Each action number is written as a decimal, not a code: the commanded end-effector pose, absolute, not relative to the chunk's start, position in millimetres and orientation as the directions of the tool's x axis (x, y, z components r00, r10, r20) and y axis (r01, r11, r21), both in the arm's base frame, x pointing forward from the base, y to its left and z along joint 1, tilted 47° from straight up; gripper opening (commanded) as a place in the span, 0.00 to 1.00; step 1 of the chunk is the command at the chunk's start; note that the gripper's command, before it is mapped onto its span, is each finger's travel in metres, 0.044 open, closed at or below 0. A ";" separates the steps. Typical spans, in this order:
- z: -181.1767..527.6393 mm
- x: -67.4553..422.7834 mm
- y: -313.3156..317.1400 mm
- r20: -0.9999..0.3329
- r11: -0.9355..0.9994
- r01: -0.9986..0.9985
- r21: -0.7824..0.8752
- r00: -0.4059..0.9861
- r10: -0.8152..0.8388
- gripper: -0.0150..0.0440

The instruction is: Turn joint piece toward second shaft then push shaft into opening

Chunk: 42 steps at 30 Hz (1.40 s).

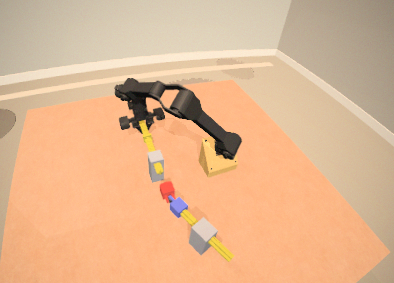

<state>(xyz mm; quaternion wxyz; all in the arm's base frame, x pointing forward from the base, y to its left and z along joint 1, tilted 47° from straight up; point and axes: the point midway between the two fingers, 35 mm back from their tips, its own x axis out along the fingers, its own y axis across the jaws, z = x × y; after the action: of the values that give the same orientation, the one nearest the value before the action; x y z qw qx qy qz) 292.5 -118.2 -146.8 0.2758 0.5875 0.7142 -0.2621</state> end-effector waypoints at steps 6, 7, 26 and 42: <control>-145.3 292.4 -116.5 -0.702 0.162 0.986 -0.041 -0.144 0.697 0.25; -144.6 292.3 -115.7 -0.702 0.157 0.987 -0.037 -0.138 0.698 0.25; -125.1 289.7 -95.2 -0.700 0.108 0.994 0.008 -0.072 0.710 0.25; -107.4 287.6 -77.4 -0.699 0.106 0.994 0.009 -0.070 0.712 0.25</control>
<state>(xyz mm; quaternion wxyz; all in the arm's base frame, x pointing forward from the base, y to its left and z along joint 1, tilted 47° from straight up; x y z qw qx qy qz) 287.6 -82.3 -112.2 0.2846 0.6192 0.6881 -0.2493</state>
